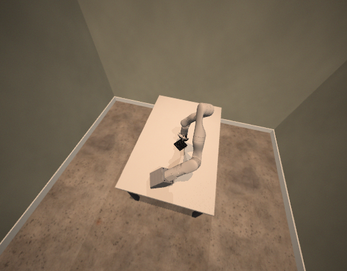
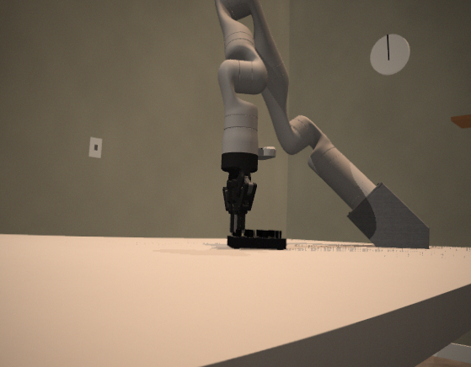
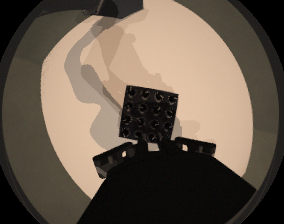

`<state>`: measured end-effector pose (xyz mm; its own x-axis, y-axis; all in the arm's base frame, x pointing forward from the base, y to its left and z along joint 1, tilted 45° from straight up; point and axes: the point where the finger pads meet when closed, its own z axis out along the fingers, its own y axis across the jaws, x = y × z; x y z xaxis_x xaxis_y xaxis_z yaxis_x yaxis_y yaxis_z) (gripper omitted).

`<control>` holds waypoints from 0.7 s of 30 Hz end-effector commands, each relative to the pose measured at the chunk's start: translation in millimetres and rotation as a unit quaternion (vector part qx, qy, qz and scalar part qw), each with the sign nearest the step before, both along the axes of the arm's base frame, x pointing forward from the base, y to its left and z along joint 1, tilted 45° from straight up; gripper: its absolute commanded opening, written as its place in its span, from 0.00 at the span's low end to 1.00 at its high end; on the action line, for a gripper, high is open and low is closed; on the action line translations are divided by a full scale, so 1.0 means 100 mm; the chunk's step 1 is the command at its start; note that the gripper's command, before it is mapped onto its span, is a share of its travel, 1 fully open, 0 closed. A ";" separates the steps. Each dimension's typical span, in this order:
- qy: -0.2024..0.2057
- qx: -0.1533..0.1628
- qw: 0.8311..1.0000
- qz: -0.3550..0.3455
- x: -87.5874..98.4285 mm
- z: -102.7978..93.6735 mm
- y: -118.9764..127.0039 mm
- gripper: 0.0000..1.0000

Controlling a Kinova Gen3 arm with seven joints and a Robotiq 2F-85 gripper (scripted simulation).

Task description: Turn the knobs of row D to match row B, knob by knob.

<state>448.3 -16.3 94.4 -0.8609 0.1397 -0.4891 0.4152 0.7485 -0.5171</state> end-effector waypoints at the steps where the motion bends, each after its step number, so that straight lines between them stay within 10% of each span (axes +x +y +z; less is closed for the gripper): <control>1: 0.000 0.000 1.000 0.001 0.00 0.02 0.02 0.19; 21: 0.000 0.001 1.000 0.001 -0.11 0.27 0.25 0.19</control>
<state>436.7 4.7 119.0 -0.8618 0.1415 -0.4872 0.4172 0.7440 -0.5220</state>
